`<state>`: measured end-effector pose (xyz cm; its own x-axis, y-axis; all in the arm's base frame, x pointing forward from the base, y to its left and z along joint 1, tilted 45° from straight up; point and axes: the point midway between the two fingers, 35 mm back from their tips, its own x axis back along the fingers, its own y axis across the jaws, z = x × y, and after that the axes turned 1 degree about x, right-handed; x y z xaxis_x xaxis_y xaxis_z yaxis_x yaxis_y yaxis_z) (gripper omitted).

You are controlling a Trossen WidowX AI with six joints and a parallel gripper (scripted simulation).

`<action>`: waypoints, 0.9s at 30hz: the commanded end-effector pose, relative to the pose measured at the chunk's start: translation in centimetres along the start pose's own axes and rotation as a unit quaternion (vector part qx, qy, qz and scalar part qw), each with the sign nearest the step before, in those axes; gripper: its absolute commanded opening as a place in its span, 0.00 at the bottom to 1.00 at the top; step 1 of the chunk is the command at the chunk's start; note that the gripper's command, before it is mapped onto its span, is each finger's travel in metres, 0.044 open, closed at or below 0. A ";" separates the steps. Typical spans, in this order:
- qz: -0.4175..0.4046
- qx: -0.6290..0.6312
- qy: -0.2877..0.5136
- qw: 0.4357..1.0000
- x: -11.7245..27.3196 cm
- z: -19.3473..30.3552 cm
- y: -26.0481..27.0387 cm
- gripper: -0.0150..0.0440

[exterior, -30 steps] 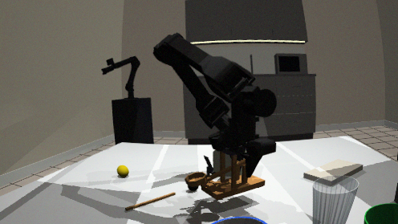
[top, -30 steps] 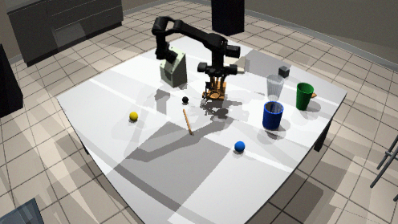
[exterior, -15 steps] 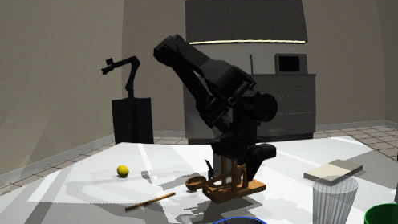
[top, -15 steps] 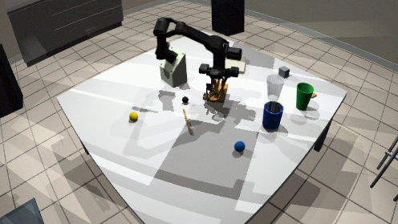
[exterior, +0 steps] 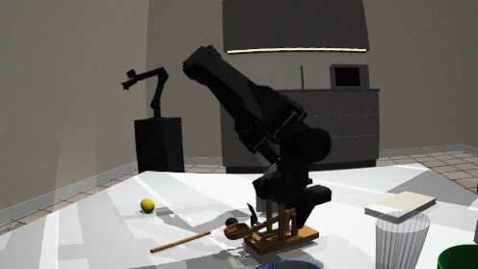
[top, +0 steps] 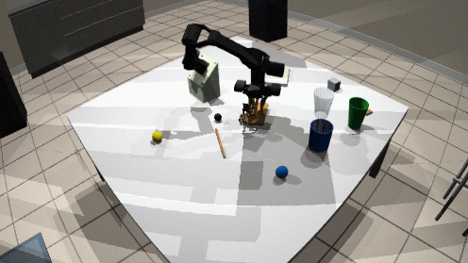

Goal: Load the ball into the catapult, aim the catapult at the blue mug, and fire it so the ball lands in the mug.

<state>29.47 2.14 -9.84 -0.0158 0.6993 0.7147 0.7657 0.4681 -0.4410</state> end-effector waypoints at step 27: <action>-0.002 0.001 0.002 1.000 3.4 0.0 0.4 1.00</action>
<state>29.22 2.17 -9.56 0.0030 0.7065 0.7077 0.7617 0.4569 -0.4594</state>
